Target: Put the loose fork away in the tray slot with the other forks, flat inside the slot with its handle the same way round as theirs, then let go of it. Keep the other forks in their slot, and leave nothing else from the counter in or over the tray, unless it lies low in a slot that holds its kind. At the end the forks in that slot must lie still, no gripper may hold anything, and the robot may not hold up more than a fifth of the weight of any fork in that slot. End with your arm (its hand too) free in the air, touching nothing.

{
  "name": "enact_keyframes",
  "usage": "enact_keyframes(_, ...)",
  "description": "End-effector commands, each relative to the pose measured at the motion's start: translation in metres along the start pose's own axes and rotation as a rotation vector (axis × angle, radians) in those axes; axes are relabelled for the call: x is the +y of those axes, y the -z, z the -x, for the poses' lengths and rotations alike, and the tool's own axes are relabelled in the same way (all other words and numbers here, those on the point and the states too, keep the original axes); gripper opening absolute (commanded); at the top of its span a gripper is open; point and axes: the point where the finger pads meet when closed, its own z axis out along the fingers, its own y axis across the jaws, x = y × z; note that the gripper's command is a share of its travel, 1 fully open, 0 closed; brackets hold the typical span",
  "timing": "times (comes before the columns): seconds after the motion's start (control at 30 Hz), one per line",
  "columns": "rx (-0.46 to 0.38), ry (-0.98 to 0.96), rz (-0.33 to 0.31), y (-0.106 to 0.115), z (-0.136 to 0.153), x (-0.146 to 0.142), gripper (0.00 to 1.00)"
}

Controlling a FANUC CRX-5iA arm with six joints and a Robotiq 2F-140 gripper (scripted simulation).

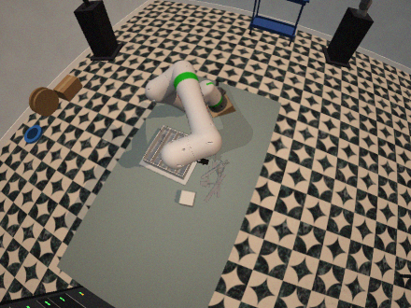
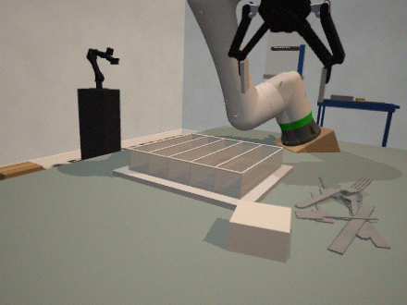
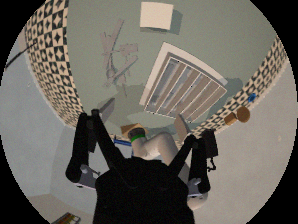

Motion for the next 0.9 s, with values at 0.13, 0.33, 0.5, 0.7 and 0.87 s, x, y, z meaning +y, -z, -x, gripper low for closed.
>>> enact_keyframes(0.13,0.001,0.000,0.000,0.000,0.000,0.000,1.00)
enact_keyframes(0.33,0.001,0.000,0.000,0.000,0.000,0.000,1.00)
enact_keyframes(0.5,0.001,0.000,0.000,0.000,0.000,0.000,1.00)
enact_keyframes(0.7,0.043,-0.077,0.007,-0.006,0.000,-0.011,1.00)
enact_keyframes(0.87,0.135,-0.232,0.005,-0.019,0.001,-0.035,1.00)
